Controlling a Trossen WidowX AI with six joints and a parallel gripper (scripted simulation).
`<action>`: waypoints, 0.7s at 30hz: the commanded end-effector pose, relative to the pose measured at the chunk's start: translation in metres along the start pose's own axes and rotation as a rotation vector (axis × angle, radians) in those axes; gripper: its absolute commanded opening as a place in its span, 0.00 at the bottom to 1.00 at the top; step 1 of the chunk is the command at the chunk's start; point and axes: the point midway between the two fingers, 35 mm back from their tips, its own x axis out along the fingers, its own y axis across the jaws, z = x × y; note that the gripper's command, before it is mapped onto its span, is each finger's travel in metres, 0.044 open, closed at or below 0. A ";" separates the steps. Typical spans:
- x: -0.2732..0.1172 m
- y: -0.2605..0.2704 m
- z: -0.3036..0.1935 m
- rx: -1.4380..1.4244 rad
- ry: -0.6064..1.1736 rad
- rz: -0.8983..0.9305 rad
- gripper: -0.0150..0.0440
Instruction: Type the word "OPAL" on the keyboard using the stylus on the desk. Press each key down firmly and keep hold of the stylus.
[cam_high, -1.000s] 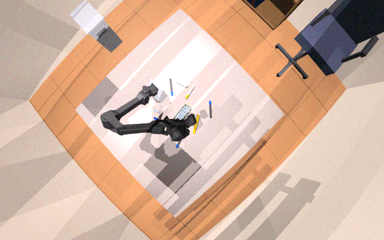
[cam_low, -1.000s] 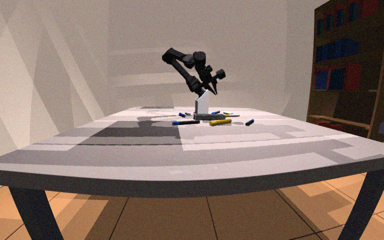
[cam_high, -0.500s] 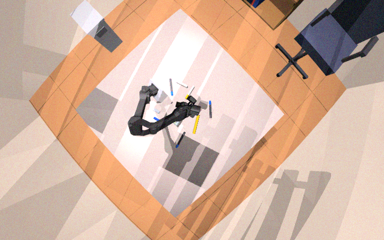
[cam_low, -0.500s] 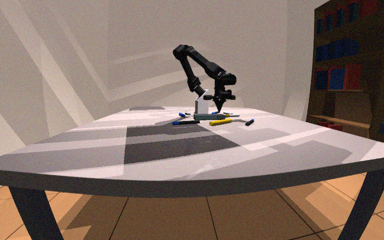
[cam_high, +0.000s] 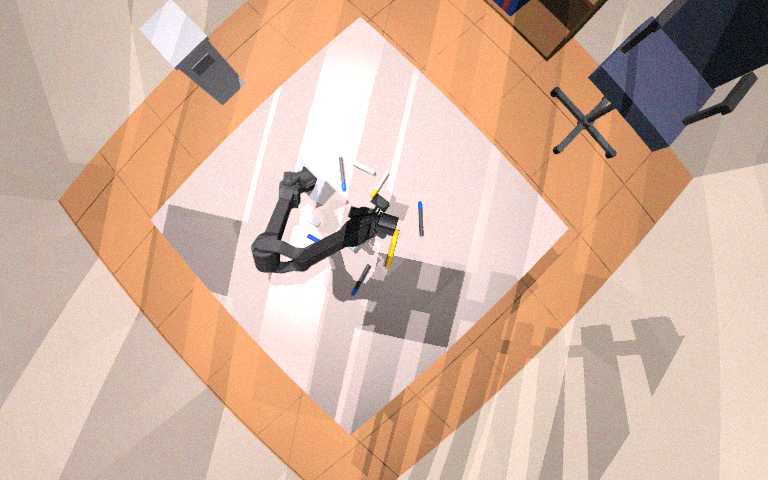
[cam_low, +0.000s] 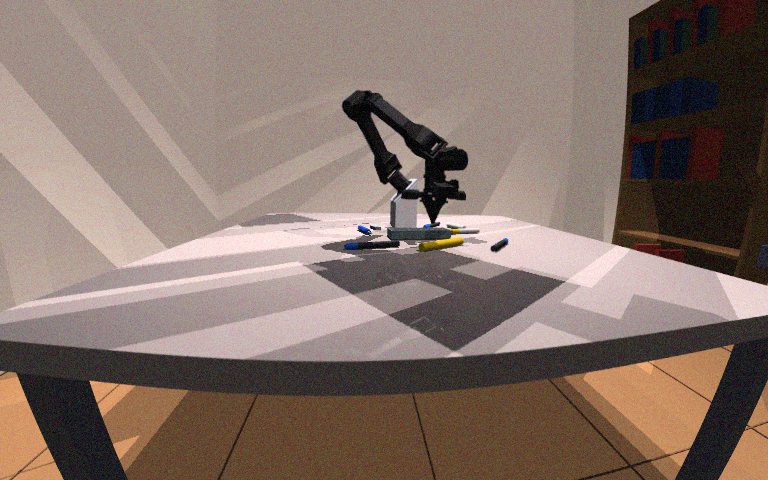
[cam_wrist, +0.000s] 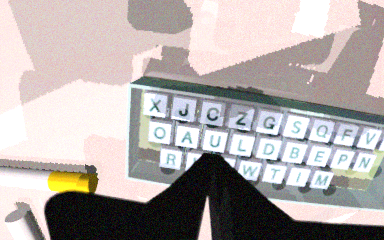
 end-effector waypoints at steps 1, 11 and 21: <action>0.002 -0.040 -0.002 0.012 0.005 -0.011 0.25; 0.002 -0.042 -0.002 0.012 0.005 -0.012 0.25; 0.001 -0.091 -0.001 0.012 0.005 -0.012 0.25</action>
